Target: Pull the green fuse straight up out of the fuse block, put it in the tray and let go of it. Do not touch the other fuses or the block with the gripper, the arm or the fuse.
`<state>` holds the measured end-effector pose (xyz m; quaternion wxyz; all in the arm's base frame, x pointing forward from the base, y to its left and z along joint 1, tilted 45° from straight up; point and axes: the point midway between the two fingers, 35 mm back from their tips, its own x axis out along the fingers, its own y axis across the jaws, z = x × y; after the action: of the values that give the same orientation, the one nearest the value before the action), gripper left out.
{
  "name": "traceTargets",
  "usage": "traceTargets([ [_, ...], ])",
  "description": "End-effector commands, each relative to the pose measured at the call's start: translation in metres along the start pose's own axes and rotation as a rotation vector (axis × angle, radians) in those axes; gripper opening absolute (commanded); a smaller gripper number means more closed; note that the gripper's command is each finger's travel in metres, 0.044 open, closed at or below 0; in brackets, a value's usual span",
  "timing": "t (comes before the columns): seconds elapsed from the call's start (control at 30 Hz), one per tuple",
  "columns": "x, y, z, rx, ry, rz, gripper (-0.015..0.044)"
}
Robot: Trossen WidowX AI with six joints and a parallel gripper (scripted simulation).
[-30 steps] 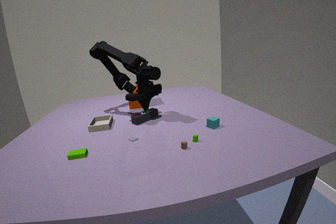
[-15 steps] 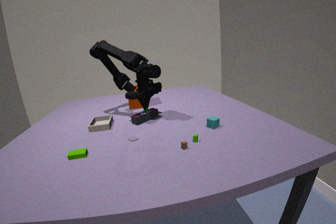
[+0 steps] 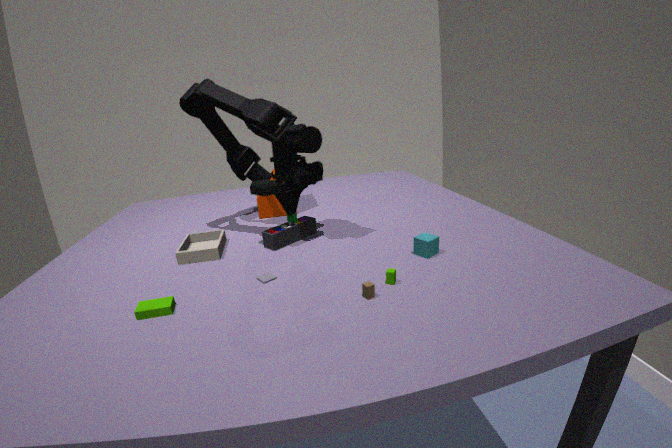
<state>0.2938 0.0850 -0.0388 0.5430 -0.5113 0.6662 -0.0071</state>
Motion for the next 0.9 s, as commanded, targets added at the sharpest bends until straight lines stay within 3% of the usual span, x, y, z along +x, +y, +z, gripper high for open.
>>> traceTargets([
  [0.0,-0.003,0.001,0.000,0.003,-0.001,0.003,0.0000],
  [0.87,-0.025,0.001,0.000,0.002,-0.001,0.003,0.0000],
])
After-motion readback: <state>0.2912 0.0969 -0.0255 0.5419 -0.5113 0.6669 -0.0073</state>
